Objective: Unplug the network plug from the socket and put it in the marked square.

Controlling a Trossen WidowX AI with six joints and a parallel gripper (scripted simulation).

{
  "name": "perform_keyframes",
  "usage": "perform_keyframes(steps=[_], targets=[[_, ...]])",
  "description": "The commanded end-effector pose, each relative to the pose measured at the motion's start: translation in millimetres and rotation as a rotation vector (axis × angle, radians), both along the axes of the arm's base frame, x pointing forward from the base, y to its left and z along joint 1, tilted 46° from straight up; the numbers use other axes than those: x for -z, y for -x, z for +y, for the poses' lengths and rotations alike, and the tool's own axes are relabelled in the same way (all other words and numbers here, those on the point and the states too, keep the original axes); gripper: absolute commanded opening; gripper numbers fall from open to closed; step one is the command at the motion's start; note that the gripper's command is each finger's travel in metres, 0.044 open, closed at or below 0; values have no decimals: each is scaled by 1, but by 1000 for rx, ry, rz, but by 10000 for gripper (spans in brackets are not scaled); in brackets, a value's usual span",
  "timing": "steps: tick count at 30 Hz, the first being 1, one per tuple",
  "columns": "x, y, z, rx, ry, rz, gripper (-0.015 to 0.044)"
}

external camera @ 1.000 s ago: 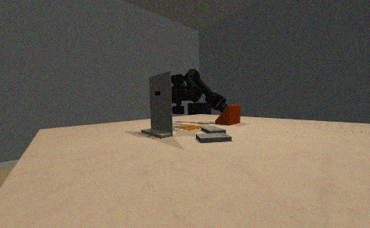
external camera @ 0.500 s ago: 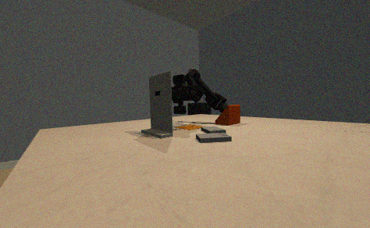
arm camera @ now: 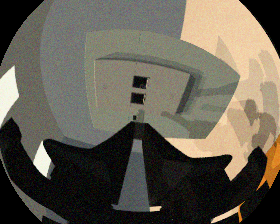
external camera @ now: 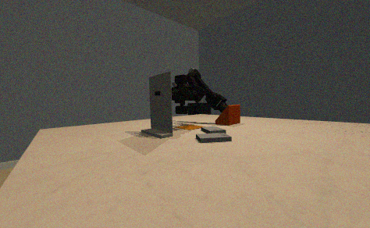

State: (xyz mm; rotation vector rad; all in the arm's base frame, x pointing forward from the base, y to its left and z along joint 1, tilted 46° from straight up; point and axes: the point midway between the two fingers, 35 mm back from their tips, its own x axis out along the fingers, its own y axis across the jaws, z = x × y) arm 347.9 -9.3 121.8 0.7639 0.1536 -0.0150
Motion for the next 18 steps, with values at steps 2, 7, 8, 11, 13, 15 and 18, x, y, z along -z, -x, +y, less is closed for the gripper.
perform_keyframes(steps=[2,7,8,11,13,15,18], targets=[[-1,5,1,4,-4,-5,0],[0,8,2,4,-4,-5,0],[0,8,2,4,-4,-5,0],[1,10,3,4,-5,-5,0],[1,11,3,4,-5,-5,0],[1,12,3,4,-5,-5,0],[2,14,4,4,-5,-5,0]])
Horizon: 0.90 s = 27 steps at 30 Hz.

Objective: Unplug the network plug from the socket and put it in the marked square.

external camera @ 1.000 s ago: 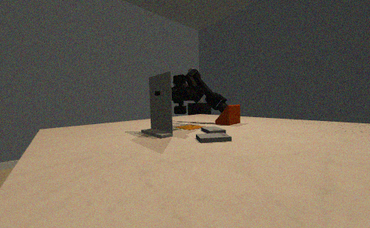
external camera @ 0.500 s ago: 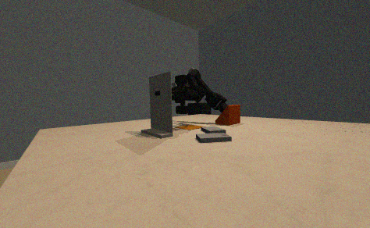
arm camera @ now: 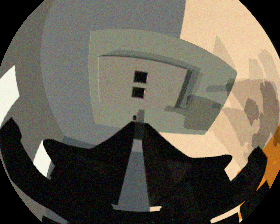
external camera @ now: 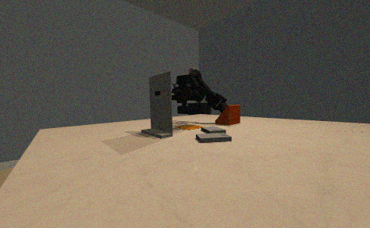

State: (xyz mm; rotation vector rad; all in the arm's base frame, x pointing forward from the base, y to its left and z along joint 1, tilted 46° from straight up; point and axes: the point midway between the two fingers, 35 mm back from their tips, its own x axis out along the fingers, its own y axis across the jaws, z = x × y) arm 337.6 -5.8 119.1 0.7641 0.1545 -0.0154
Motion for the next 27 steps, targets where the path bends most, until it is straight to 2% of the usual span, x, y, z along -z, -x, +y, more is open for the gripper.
perform_keyframes(steps=[1,27], targets=[[-1,4,1,4,-4,-6,0],[3,19,6,4,-5,-5,0]])
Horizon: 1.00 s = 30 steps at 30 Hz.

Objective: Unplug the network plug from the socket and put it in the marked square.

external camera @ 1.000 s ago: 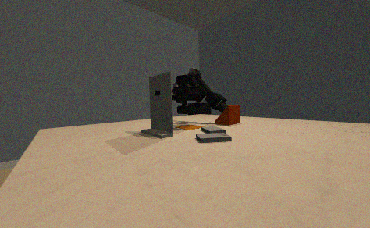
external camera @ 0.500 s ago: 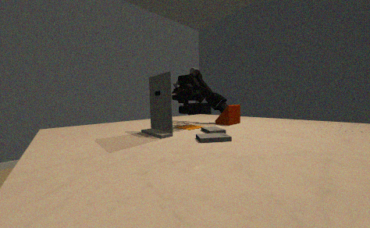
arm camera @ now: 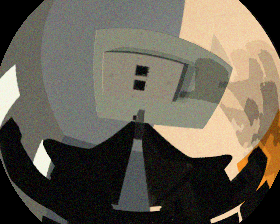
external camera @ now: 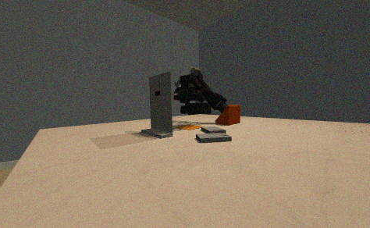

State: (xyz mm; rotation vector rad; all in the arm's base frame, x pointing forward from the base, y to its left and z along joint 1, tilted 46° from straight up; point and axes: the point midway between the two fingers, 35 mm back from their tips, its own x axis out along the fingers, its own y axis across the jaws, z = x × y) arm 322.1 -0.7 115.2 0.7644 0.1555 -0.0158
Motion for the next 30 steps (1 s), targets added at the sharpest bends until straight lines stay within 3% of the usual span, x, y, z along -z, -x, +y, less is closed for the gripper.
perform_keyframes(steps=[1,30], targets=[[-1,4,1,4,-5,-6,0],[-33,11,26,2,-5,-2,0]])
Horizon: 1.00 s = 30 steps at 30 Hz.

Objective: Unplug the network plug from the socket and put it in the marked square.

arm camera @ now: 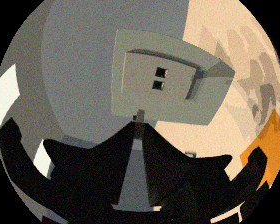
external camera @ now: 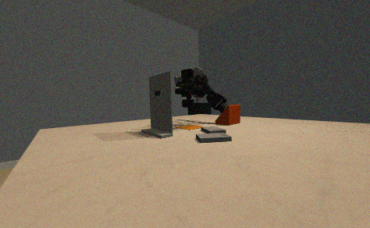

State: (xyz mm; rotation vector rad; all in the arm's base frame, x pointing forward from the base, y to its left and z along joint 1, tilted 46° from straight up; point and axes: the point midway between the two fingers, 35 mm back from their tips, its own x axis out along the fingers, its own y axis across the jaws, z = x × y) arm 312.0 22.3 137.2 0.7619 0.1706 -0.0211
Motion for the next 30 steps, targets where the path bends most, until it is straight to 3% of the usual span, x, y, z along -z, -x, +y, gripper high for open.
perform_keyframes(steps=[1,18,30], targets=[[-12,2,4,3,-7,-18,0],[-28,13,15,7,-13,-16,0],[18,17,-2,236,-162,217,0]])
